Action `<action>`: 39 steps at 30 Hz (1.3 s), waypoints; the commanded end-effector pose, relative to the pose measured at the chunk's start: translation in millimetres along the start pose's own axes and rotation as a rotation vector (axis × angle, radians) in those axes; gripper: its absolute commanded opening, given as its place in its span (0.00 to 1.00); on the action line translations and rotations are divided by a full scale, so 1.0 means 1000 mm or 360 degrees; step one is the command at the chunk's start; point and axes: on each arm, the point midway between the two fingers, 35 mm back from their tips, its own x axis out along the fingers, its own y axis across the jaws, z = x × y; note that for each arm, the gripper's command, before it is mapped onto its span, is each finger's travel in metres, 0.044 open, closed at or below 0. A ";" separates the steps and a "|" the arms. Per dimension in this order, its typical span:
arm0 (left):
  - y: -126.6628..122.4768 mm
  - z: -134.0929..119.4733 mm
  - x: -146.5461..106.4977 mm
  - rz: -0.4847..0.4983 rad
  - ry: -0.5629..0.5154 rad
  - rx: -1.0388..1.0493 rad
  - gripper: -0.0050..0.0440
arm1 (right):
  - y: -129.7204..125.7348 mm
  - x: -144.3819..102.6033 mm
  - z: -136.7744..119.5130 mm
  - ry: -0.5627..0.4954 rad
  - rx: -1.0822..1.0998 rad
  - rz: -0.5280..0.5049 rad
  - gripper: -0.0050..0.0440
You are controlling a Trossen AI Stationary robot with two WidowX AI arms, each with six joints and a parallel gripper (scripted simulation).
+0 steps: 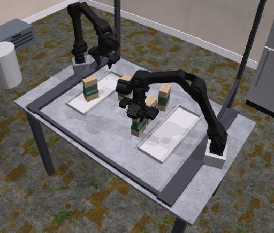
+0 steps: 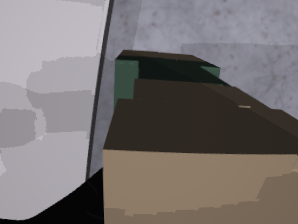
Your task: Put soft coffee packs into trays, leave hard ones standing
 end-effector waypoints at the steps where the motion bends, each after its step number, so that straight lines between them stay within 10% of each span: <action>1: 0.013 0.003 -0.020 -0.0096 -0.0010 0.0005 0.31 | -0.002 -0.004 0.000 0.0005 -0.0003 -0.0031 0.83; 39: 0.119 0.019 -0.013 -0.0086 -0.0013 0.0005 0.31 | -0.002 -0.004 0.000 0.0005 -0.0003 -0.0031 0.83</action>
